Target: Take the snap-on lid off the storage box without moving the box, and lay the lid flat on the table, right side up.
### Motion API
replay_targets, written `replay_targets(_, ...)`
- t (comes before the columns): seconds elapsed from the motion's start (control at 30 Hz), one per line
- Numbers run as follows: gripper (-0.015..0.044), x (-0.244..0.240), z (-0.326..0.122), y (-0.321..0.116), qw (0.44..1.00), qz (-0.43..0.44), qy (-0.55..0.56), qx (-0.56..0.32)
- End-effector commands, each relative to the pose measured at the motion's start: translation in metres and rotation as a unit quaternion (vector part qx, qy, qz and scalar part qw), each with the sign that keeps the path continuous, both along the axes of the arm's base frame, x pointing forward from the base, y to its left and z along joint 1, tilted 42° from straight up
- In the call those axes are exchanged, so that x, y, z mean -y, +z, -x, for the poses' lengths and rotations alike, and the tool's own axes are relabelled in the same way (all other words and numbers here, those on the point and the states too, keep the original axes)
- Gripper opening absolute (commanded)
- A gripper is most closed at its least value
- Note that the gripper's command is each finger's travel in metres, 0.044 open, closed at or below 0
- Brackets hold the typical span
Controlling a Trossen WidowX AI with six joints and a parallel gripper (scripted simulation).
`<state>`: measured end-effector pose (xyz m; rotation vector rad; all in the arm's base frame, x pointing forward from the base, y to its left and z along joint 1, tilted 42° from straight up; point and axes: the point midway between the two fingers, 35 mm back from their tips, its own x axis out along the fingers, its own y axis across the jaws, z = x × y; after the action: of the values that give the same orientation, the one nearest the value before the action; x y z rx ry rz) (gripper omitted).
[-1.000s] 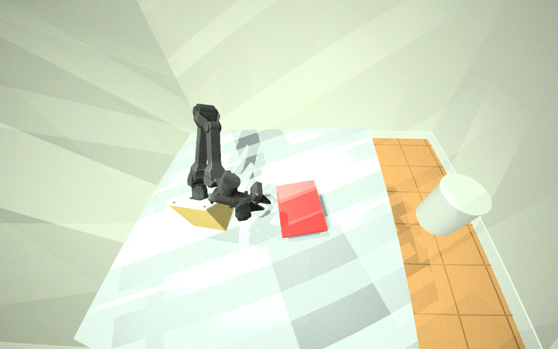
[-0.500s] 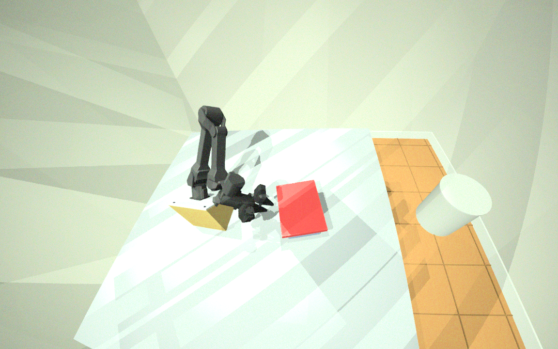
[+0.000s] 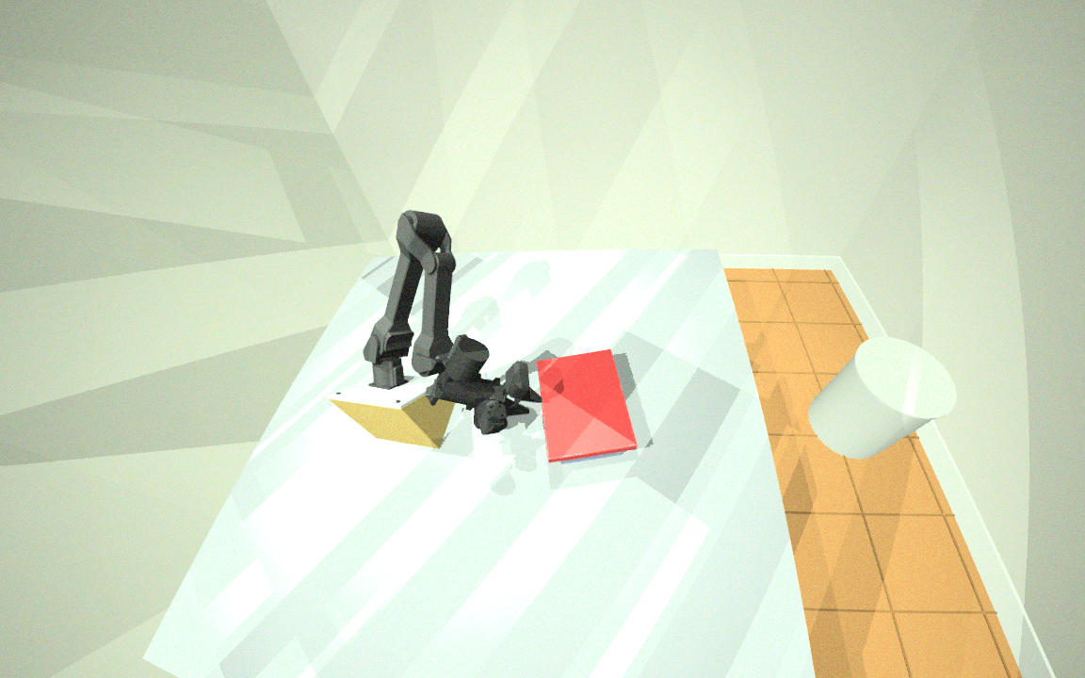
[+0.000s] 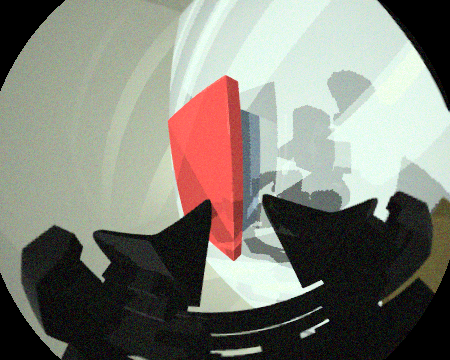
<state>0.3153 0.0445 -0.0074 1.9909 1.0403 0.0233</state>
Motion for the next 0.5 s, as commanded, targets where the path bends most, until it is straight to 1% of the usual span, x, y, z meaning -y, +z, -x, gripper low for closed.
replay_targets(0.0,0.0235,-0.003,-0.006,-0.001,1.0,0.0,-0.003,0.002)
replay_targets(0.47,0.0235,-0.02,-0.019,-0.008,1.0,-0.005,-0.005,0.005)
